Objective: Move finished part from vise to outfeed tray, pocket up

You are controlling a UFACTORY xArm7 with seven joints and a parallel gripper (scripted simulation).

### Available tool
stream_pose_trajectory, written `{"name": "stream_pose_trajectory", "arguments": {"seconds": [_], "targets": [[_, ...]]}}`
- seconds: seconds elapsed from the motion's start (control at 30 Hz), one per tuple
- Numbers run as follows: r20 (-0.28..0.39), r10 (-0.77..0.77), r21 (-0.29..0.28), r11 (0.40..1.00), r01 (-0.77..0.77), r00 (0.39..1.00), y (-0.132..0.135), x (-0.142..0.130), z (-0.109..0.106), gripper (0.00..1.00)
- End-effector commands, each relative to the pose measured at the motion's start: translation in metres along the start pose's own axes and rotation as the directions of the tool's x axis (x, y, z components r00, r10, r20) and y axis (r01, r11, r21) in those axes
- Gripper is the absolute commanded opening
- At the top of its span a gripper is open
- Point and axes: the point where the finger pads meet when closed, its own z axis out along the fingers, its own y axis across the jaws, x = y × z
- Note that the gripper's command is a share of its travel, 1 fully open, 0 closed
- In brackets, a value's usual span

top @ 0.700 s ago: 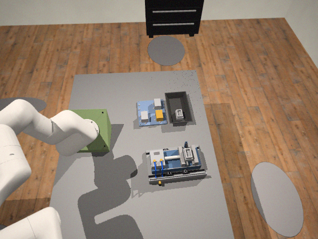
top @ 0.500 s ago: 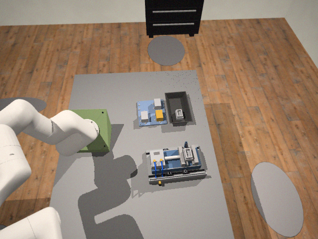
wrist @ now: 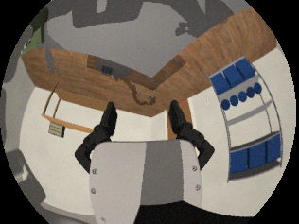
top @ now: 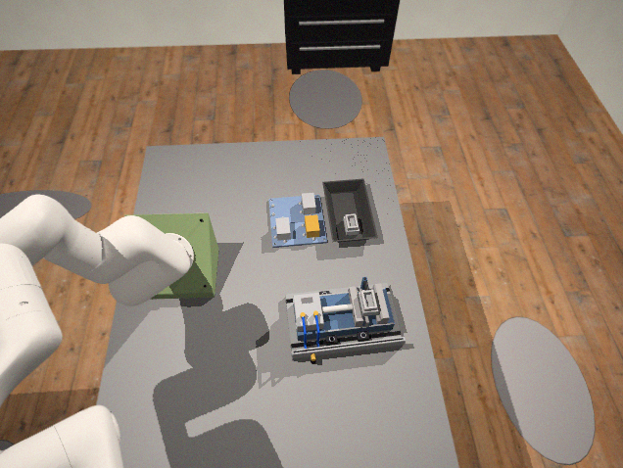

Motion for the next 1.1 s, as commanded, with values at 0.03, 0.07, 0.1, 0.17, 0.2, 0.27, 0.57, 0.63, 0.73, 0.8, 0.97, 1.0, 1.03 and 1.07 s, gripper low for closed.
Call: {"name": "stream_pose_trajectory", "arguments": {"seconds": [0.03,0.07,0.1,0.17,0.2,0.27,0.57,0.63,0.73,0.8,0.97,1.0,1.03,1.07], "targets": [[0.013,-0.063,0.008,0.998,0.063,0.998,0.021,0.034,0.003,1.0],[0.015,-0.075,0.009,0.997,0.075,0.997,0.024,0.042,0.004,1.0],[0.017,-0.088,0.011,0.996,0.088,0.996,0.028,0.049,0.005,1.0],[0.023,-0.123,0.015,0.992,0.122,0.992,0.037,0.069,0.007,1.0],[0.025,-0.14,0.017,0.99,0.14,0.99,0.041,0.08,0.009,1.0],[0.03,-0.172,0.019,0.985,0.171,0.985,0.049,0.099,0.01,1.0],[0.042,-0.294,0.019,0.956,0.293,0.955,0.07,0.179,0.015,1.0],[0.044,-0.328,0.016,0.945,0.327,0.944,0.074,0.203,0.016,1.0],[0.046,-0.37,0.012,0.929,0.37,0.928,0.077,0.233,0.017,1.0],[0.046,-0.399,0.007,0.917,0.399,0.916,0.078,0.255,0.017,1.0],[0.046,-0.44,-0.001,0.898,0.44,0.897,0.078,0.287,0.016,1.0],[0.045,-0.479,-0.011,0.877,0.48,0.877,0.076,0.318,0.015,1.0],[0.045,-0.488,-0.013,0.872,0.489,0.872,0.075,0.325,0.015,1.0],[0.045,-0.494,-0.015,0.869,0.495,0.868,0.075,0.33,0.015,1.0]]}}
